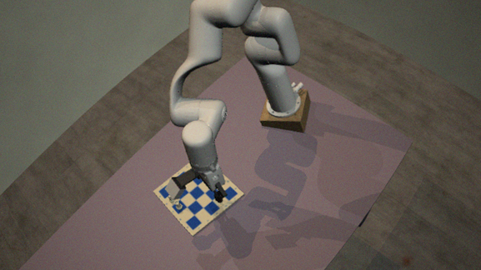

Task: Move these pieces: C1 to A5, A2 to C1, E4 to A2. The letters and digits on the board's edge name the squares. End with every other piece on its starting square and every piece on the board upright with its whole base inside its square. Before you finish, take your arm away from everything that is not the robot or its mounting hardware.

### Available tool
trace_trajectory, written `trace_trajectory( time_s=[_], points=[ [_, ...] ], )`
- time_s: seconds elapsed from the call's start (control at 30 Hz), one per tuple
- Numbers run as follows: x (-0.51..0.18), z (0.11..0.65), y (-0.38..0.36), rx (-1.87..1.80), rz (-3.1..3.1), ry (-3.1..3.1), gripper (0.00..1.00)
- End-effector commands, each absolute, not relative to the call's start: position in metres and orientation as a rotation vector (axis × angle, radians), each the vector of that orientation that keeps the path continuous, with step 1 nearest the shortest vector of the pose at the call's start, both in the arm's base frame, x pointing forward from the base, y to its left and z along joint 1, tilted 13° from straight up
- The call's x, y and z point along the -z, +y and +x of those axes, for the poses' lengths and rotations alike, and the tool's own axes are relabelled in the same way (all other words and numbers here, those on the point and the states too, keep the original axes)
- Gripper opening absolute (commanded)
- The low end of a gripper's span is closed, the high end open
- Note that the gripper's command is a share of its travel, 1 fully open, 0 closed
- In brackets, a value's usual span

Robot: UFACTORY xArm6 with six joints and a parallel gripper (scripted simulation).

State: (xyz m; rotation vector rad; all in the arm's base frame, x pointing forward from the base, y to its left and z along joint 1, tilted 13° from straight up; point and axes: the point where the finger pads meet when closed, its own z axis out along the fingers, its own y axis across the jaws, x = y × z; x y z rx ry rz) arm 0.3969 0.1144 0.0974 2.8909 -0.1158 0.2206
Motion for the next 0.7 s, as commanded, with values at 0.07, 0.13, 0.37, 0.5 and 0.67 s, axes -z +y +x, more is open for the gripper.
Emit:
trace_trajectory(
  time_s=[0.07, 0.13, 0.37, 0.5, 0.67],
  points=[
    [-0.0962, 0.3882, 0.1196, -0.171, 2.889, 0.288, 1.0],
    [-0.0958, 0.3868, 0.1201, -0.135, 2.846, 0.576, 1.0],
    [-0.0956, 0.3864, 0.1203, -0.097, 2.805, 0.8, 0.34],
    [-0.0956, 0.3864, 0.1203, -0.097, 2.805, 0.8, 0.34],
    [-0.0956, 0.3864, 0.1203, -0.097, 2.805, 0.8, 0.34]
  ],
)
